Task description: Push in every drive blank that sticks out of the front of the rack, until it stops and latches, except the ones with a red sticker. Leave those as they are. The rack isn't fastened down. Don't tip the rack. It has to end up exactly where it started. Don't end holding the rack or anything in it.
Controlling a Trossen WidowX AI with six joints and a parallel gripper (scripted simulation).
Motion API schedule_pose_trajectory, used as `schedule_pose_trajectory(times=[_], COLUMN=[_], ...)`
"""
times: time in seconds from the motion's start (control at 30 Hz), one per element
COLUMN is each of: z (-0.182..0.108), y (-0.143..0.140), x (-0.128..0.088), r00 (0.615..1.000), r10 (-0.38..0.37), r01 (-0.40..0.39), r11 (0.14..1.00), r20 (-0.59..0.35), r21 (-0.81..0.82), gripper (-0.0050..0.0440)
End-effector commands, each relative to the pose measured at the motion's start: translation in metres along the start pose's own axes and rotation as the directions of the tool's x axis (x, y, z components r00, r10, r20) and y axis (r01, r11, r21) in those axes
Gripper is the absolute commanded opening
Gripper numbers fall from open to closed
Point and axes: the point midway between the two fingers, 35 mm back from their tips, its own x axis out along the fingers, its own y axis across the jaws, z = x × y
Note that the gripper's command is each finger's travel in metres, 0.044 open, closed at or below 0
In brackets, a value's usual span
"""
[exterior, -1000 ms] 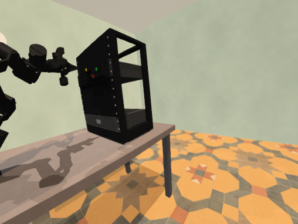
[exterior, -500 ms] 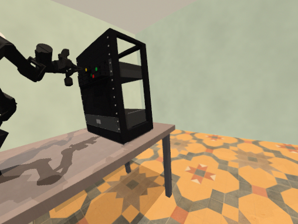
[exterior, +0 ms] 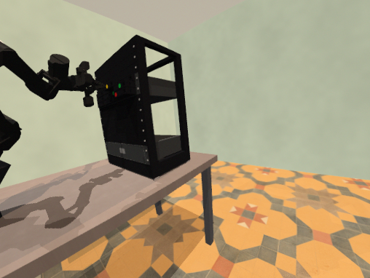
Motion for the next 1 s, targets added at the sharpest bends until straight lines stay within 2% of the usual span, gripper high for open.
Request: schedule_pose_trajectory(times=[0.0,0.97], z=[0.0031,0.0035], y=[0.0049,0.0071], x=[0.0020,0.0049], r00=[1.000,1.000], r10=[0.010,0.010], r01=[-0.010,-0.010], r11=[1.000,1.000], r20=[0.006,0.006], r21=[0.012,0.012], gripper=[0.0000,0.0000])
